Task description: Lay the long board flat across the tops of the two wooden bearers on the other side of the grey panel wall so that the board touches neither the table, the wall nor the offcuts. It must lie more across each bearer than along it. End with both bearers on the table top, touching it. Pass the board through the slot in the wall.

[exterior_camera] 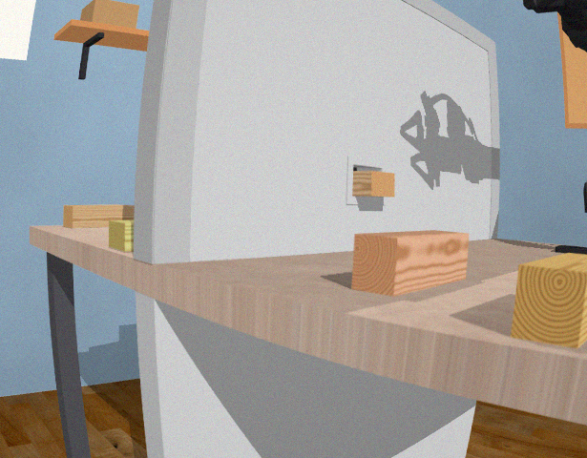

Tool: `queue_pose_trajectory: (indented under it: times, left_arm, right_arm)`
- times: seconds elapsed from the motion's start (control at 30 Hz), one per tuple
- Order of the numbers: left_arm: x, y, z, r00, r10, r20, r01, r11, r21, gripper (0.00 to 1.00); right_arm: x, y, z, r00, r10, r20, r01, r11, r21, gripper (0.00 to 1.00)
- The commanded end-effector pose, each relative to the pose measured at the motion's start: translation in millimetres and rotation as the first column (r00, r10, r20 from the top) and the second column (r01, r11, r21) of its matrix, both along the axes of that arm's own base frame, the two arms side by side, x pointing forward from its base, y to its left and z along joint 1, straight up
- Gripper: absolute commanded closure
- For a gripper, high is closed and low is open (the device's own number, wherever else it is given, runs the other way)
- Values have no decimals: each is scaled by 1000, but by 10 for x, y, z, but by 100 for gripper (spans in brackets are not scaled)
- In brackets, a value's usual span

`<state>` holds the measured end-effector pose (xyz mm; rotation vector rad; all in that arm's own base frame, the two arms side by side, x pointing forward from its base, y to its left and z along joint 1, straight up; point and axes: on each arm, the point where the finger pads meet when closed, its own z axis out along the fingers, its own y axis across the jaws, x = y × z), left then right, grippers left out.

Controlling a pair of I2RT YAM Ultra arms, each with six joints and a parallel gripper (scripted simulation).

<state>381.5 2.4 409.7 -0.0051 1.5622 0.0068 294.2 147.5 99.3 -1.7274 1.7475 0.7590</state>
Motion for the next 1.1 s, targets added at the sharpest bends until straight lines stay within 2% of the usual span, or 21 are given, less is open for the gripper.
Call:
queue_pose_trajectory:
  times: [0.0, 0.17, 0.23, 0.43, 0.5, 0.67, 0.73, 0.8, 0.87, 1.07]
  left_arm:
    - [-116, 4, 288, 997, 8, 72, -7, 1000, -7, 25]
    - [-116, 4, 288, 997, 8, 72, -7, 1000, -7, 25]
    - [-116, 4, 288, 997, 8, 72, -7, 1000, -7, 25]
    - [-116, 4, 288, 997, 8, 72, -7, 1000, -7, 25]
    - [-116, 4, 288, 997, 8, 72, -7, 1000, -7, 25]
    - [-116, 4, 288, 997, 8, 72, -7, 1000, -7, 25]
    - [-116, 4, 288, 997, 8, 72, -7, 1000, -7, 25]
    - [-116, 4, 288, 997, 8, 72, -7, 1000, -7, 25]
    - [-116, 4, 288, 997, 8, 72, -7, 1000, -7, 25]
    - [-116, 4, 288, 997, 8, 72, -7, 1000, -7, 25]
  right_arm:
    - [42, -23, 189, 1000, 9, 18, -10, 999, 50, 100]
    - [48, -58, 123, 1000, 12, -6, -11, 998, 56, 100]
    - [38, -89, 228, 1000, 11, 28, -12, 998, 56, 100]
    - [42, -183, 149, 1000, 8, -7, -7, 998, 64, 100]
    - [42, -213, 252, 1000, 8, 30, -10, 998, 64, 100]
    - [68, -240, 264, 999, -2, 35, 0, 998, 64, 100]
    - [43, -275, 179, 1000, 11, 0, -11, 997, 72, 100]
    - [37, -304, 275, 999, 10, 32, -12, 997, 71, 100]
    - [41, -338, 202, 1000, 9, 4, -9, 997, 74, 100]
    - [41, -443, 281, 1000, 3, 30, -5, 997, 71, 100]
